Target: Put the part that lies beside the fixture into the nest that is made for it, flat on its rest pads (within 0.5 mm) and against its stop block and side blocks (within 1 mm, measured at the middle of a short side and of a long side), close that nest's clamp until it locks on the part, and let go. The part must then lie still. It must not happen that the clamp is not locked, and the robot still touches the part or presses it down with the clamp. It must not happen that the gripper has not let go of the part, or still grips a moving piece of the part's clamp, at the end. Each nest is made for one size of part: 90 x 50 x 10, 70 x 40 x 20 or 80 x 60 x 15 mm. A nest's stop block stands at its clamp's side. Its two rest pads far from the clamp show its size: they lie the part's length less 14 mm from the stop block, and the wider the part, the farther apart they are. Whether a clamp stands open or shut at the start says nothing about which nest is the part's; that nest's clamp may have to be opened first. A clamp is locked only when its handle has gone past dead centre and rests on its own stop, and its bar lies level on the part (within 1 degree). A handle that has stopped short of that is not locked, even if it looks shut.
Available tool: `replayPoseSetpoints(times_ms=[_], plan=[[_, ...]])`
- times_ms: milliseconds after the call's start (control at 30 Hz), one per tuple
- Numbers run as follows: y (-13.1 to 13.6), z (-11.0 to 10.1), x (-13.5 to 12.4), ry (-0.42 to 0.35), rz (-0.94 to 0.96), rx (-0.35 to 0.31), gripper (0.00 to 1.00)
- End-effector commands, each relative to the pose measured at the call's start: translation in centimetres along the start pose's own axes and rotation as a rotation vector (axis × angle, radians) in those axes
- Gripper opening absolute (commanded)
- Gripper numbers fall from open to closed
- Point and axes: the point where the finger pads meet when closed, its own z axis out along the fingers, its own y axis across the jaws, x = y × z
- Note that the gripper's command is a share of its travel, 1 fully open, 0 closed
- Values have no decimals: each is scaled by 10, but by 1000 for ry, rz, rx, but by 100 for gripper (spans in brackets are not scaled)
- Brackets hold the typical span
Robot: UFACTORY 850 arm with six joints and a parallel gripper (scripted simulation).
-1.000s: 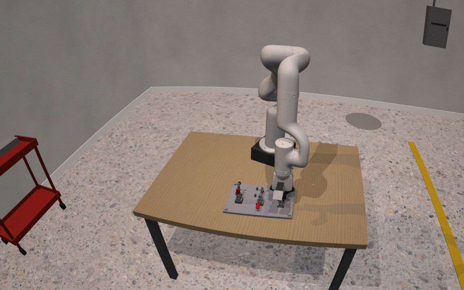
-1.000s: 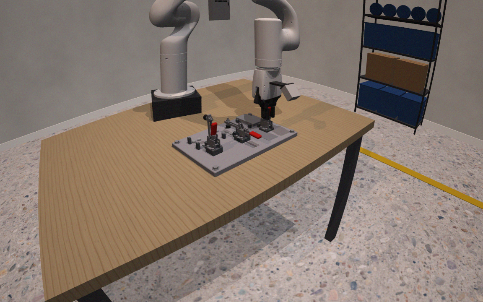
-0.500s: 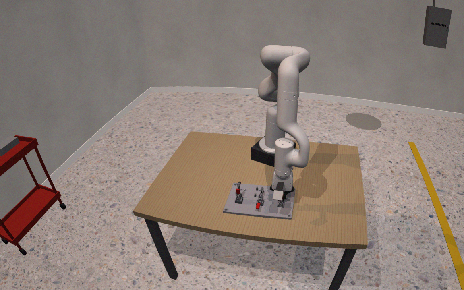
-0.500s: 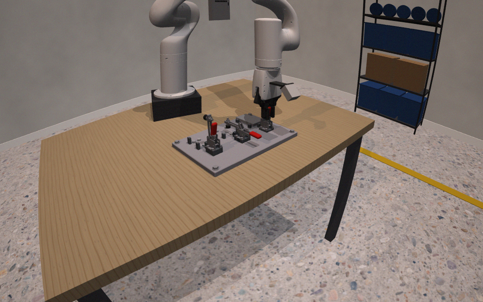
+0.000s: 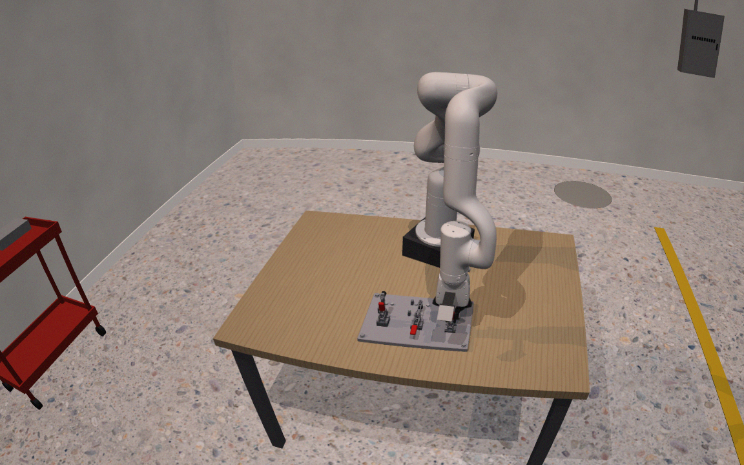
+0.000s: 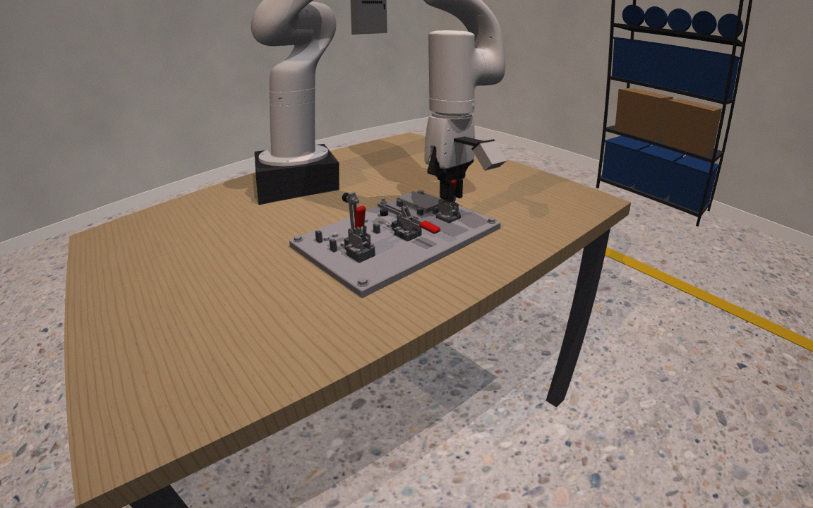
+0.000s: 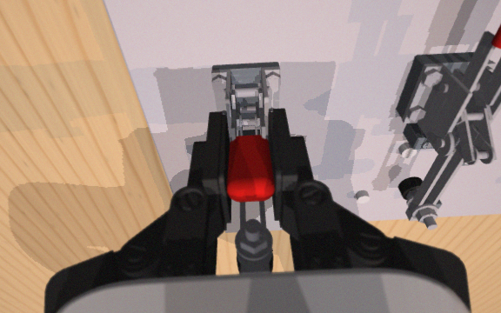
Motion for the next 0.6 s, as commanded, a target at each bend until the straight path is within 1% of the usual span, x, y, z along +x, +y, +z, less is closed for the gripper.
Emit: replayPoseSetpoints(times_ms=[0, 567], plan=[[0, -1, 2, 3, 0, 0, 0], [0, -1, 11, 3, 0, 0, 0]])
